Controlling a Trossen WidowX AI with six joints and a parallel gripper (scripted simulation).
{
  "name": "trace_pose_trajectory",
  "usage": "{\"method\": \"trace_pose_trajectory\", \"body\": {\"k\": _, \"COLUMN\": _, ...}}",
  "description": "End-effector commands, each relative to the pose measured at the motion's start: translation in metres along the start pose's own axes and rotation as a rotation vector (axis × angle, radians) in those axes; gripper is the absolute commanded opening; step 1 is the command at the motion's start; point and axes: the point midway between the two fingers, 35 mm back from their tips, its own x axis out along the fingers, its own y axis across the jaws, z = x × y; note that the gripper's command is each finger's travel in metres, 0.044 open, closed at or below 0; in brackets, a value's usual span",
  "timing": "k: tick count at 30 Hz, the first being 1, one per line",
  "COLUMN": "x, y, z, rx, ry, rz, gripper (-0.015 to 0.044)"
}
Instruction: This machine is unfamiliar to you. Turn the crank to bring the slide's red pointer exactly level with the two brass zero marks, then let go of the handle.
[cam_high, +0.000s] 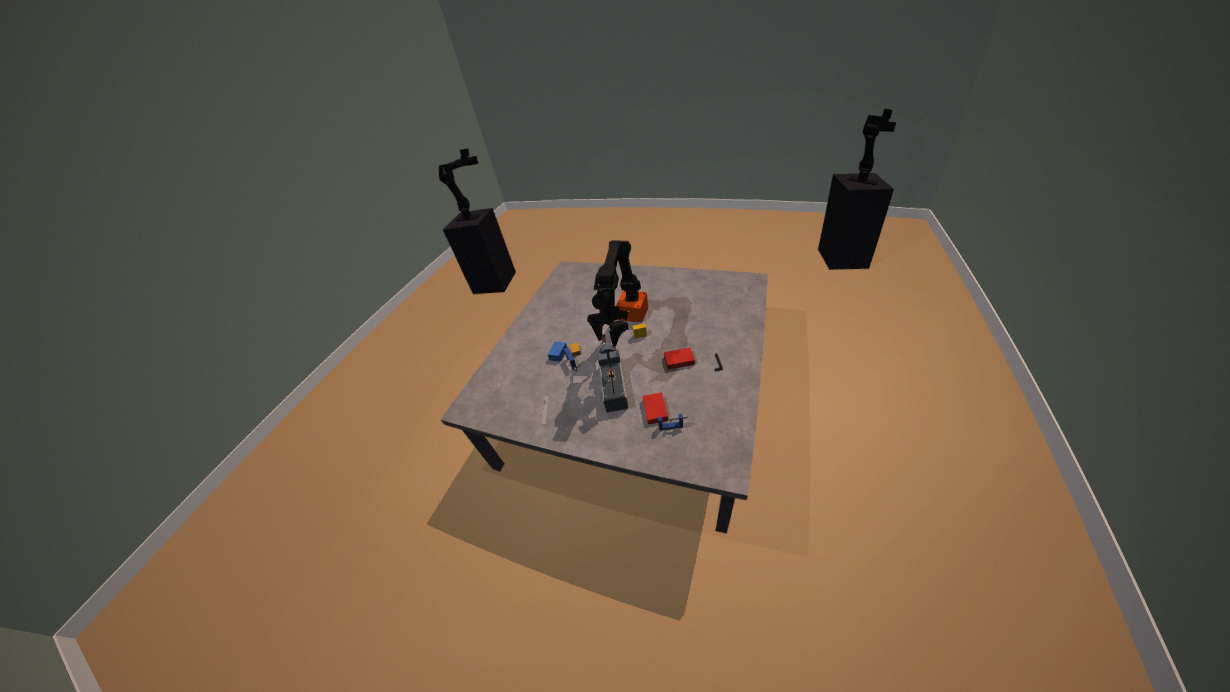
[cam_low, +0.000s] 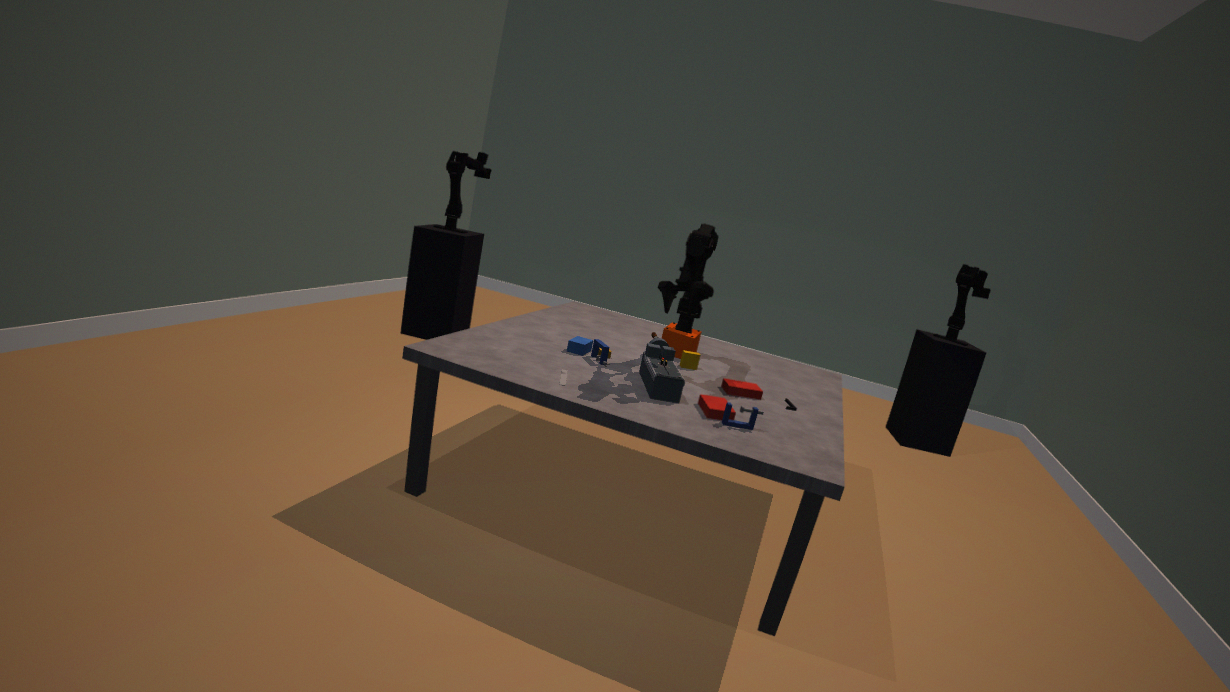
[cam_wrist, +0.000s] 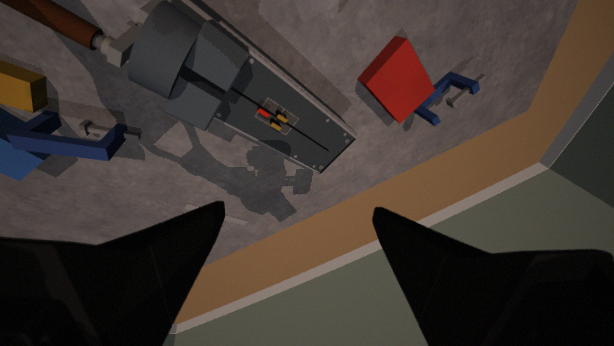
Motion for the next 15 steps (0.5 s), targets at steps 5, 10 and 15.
{"method": "trace_pose_trajectory", "body": {"k": 5, "x": 0.018, "y": 0.006, "z": 0.004, "rx": -0.315, "ry": -0.118, "rz": 0.064, "gripper": 0.044}}
{"method": "trace_pose_trajectory", "body": {"k": 10, "x": 0.031, "y": 0.013, "z": 0.008, "rx": -0.529, "ry": -0.213, "rz": 0.089, "gripper": 0.044}}
{"method": "trace_pose_trajectory", "body": {"k": 15, "x": 0.037, "y": 0.015, "z": 0.01, "rx": -0.591, "ry": -0.243, "rz": 0.093, "gripper": 0.044}}
